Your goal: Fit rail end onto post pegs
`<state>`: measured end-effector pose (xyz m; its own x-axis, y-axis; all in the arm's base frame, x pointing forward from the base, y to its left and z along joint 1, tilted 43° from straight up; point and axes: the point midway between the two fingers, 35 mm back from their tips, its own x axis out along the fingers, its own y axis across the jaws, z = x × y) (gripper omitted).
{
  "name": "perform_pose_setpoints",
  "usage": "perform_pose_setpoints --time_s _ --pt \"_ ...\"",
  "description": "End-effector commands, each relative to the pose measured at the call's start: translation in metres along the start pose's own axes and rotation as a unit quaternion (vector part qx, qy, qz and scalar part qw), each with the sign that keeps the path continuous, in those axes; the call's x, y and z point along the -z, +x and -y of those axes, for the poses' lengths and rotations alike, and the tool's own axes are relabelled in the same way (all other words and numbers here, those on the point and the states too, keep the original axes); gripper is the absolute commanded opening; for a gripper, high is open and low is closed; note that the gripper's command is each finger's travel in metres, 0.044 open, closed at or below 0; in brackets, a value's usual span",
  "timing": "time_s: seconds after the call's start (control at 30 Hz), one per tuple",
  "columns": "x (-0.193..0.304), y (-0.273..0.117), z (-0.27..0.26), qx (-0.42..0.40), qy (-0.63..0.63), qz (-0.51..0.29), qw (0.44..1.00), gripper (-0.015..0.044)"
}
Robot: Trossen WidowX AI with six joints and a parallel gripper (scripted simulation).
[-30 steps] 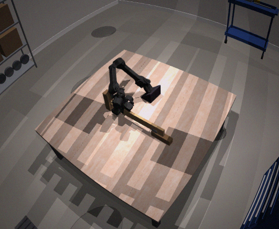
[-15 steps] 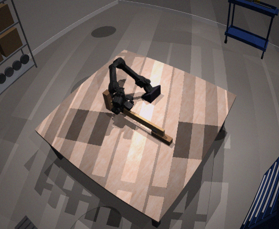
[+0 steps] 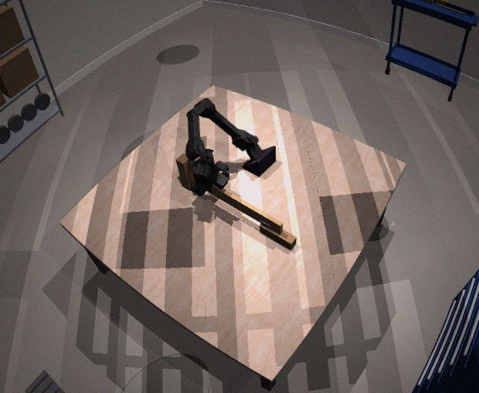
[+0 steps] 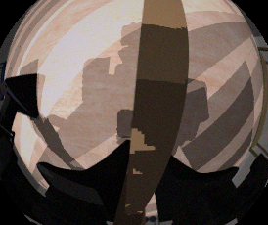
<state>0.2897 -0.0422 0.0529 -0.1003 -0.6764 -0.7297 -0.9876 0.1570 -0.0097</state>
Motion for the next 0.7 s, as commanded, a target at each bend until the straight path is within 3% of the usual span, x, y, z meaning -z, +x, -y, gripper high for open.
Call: perform_pose_setpoints --time_s 0.0,0.67 --pt "-0.0015 0.0002 -0.0003 -0.001 0.001 0.006 1.000 0.0000" --pt "-0.0013 0.0001 -0.0002 -0.001 0.001 0.006 1.000 0.0000"
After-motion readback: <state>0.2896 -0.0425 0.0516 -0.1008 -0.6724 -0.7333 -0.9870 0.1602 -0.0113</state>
